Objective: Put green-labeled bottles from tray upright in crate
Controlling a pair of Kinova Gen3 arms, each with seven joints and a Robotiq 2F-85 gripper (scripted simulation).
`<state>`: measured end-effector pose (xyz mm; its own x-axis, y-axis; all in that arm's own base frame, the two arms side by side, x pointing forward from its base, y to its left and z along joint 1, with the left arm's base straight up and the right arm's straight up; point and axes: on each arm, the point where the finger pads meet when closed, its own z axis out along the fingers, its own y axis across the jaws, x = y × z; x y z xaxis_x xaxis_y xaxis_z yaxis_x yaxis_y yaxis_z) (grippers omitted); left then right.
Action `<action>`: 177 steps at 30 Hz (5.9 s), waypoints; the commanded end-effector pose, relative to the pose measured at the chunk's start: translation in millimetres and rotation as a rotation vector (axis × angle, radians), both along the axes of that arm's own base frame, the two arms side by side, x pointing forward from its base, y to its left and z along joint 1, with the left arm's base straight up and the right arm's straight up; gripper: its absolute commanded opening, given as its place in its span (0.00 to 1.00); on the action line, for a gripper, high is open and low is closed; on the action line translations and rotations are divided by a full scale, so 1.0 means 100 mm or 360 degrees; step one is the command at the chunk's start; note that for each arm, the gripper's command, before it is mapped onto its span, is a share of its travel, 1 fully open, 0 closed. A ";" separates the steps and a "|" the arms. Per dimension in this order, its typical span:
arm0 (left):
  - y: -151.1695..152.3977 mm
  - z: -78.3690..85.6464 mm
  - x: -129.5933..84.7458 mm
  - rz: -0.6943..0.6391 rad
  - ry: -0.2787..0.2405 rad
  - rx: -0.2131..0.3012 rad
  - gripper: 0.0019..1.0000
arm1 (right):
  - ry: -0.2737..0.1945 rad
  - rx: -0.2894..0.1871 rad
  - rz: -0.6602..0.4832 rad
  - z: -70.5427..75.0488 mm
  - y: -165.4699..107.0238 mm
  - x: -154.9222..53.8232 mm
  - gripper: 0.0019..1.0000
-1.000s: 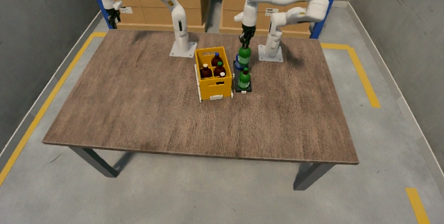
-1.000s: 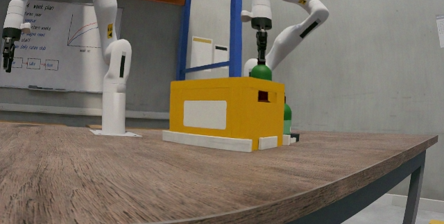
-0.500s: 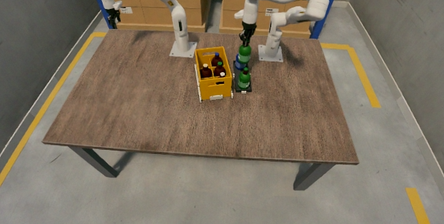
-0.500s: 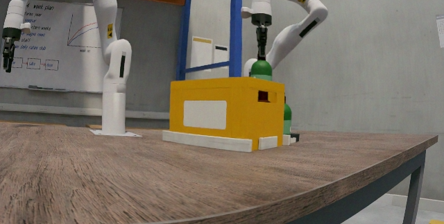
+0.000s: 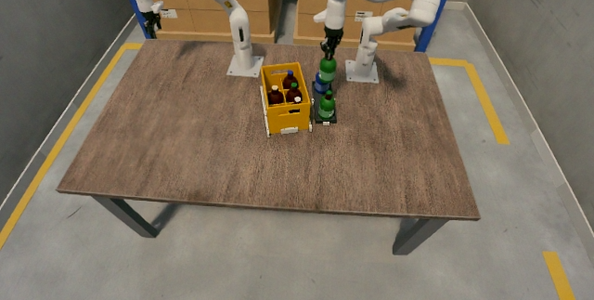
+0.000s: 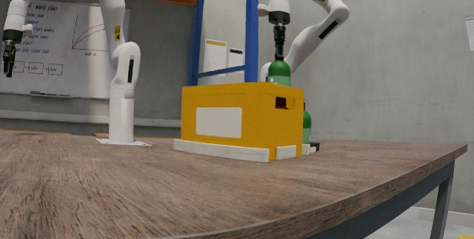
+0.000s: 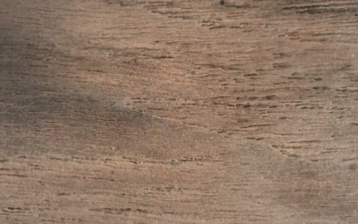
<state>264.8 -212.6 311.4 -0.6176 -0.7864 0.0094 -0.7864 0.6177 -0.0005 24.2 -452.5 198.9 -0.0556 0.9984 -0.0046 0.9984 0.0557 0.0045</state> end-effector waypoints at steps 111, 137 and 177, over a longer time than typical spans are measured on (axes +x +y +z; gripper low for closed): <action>-0.01 0.29 -0.04 -0.0016 -0.0002 0.0003 0.36 | 0.0008 0.0007 -0.0011 0.01 0.03 -0.02 1.00; -0.02 0.29 -0.04 -0.0015 -0.0002 0.0002 0.36 | 0.0008 0.0007 -0.0011 0.01 0.03 -0.02 1.00; -0.34 0.29 -0.05 -0.0015 -0.0003 0.0002 0.36 | 0.0008 0.0007 -0.0011 0.01 0.03 -0.02 1.00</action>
<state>260.4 -237.4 337.1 -0.6274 -0.7787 0.0053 -0.7786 0.6274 0.0132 24.2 -452.5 198.9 -0.0556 0.9984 -0.0046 0.9984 0.0557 0.0045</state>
